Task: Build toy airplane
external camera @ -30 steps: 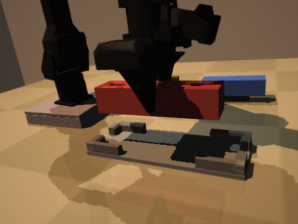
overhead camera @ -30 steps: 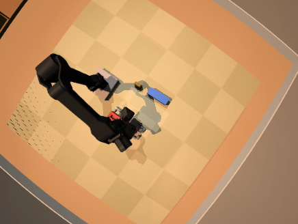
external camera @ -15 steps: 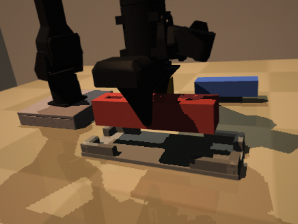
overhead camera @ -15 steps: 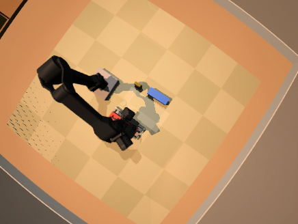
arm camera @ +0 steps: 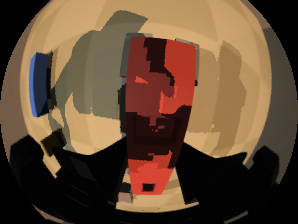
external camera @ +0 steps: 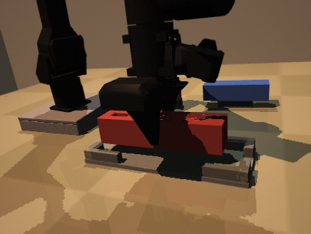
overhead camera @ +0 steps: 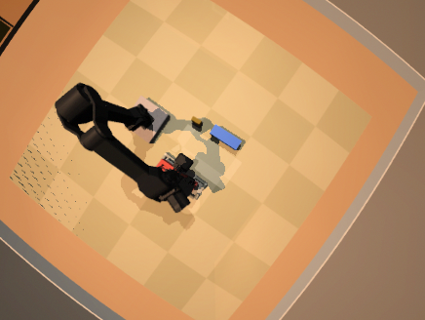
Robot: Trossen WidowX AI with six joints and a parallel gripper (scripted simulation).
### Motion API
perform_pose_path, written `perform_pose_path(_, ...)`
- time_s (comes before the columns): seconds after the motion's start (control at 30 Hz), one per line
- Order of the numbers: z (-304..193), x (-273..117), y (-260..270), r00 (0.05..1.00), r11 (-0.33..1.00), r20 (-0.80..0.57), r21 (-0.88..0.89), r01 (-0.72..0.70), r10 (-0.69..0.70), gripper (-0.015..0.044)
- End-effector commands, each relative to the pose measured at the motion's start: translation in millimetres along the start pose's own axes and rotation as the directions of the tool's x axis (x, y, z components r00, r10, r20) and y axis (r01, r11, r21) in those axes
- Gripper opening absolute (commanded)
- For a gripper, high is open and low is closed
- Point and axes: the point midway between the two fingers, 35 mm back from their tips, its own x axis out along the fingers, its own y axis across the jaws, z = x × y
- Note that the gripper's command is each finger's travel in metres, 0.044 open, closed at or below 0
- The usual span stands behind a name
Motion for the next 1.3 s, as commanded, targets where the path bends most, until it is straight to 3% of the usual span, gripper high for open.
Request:
perform_pose_path(0.0,0,0,0,1.0,1.0,0.0,0.0,0.0,0.0,0.0181)
perform_pose_path(0.1,0,0,0,1.0,1.0,0.0,0.0,0.0,0.0,0.0161)
perform_pose_path(0.27,0,0,0,1.0,1.0,0.0,0.0,0.0,0.0,0.003)
perform_pose_path(0.8,0,0,0,1.0,1.0,0.0,0.0,0.0,0.0,0.044)
perform_pose_path(1.03,1,-3,0,1.0,1.0,0.0,0.0,0.0,0.0,0.044)
perform_pose_path(1.27,2,-97,-1,1.0,1.0,0.003,-0.003,-0.001,0.001,0.044)
